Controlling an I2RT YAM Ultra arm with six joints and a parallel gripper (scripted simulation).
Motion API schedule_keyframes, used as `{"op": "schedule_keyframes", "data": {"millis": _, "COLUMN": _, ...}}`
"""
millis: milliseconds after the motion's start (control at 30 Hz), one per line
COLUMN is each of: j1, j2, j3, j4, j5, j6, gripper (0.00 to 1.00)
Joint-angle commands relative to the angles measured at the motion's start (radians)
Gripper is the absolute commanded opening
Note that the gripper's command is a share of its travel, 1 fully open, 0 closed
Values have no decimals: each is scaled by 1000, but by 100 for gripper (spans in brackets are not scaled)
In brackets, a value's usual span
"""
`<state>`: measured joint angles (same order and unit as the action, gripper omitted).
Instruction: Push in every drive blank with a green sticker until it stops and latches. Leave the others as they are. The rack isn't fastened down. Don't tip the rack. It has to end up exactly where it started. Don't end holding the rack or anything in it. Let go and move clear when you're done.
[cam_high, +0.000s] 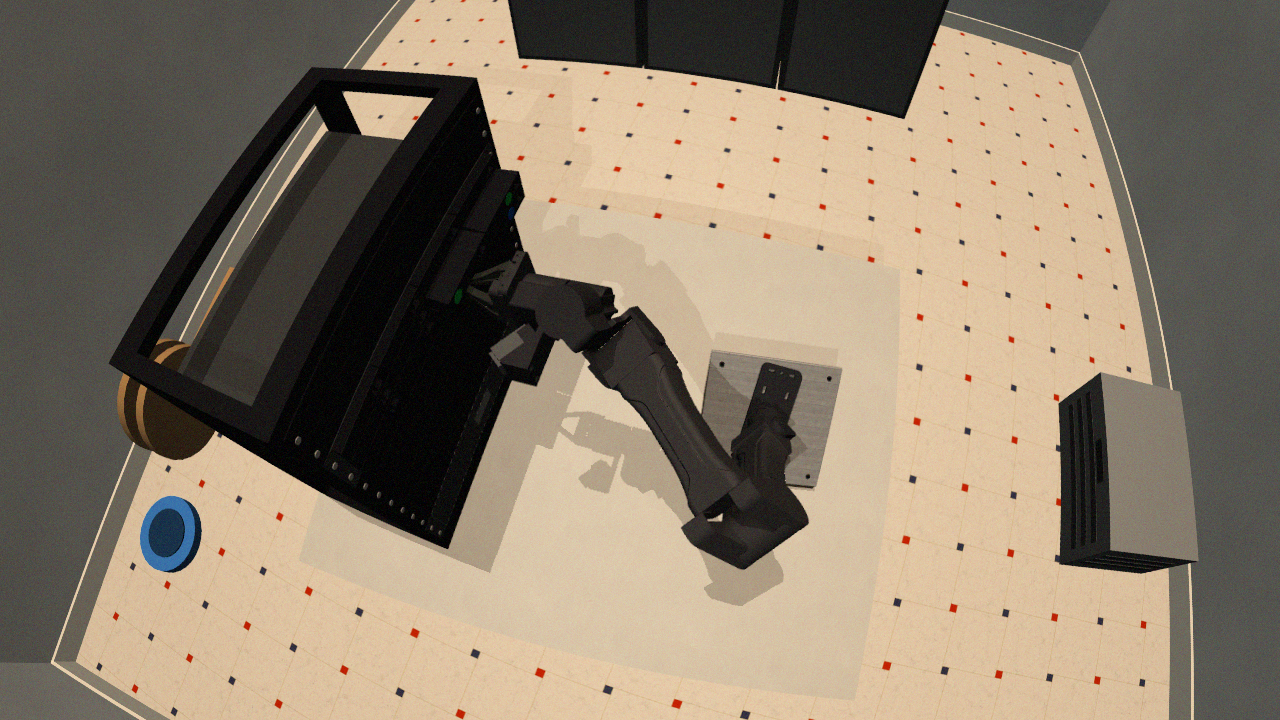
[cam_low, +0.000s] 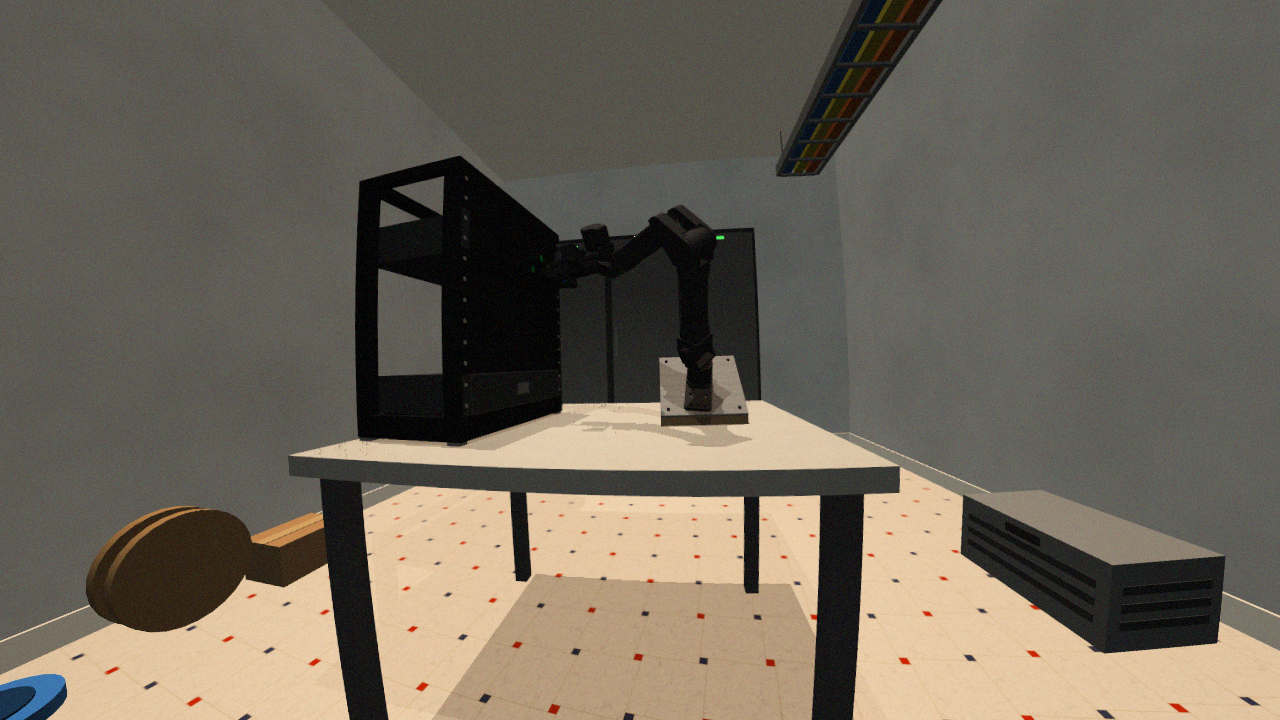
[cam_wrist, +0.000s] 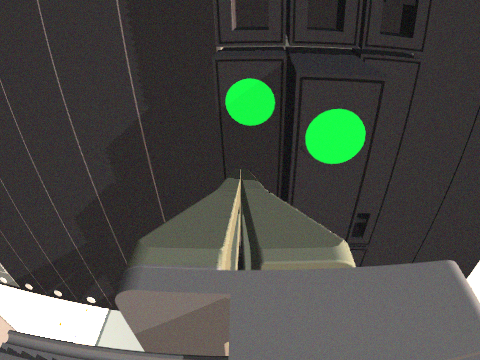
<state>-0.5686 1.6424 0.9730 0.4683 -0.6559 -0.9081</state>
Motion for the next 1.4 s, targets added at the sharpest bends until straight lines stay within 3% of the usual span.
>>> {"op": "schedule_keyframes", "data": {"millis": 0, "j1": -3, "j2": 13, "j3": 67, "j4": 48, "j5": 63, "j6": 17, "gripper": 0}}
{"op": "schedule_keyframes", "data": {"millis": 1367, "j1": -6, "j2": 19, "j3": 91, "j4": 29, "j5": 61, "j6": 17, "gripper": 0}}
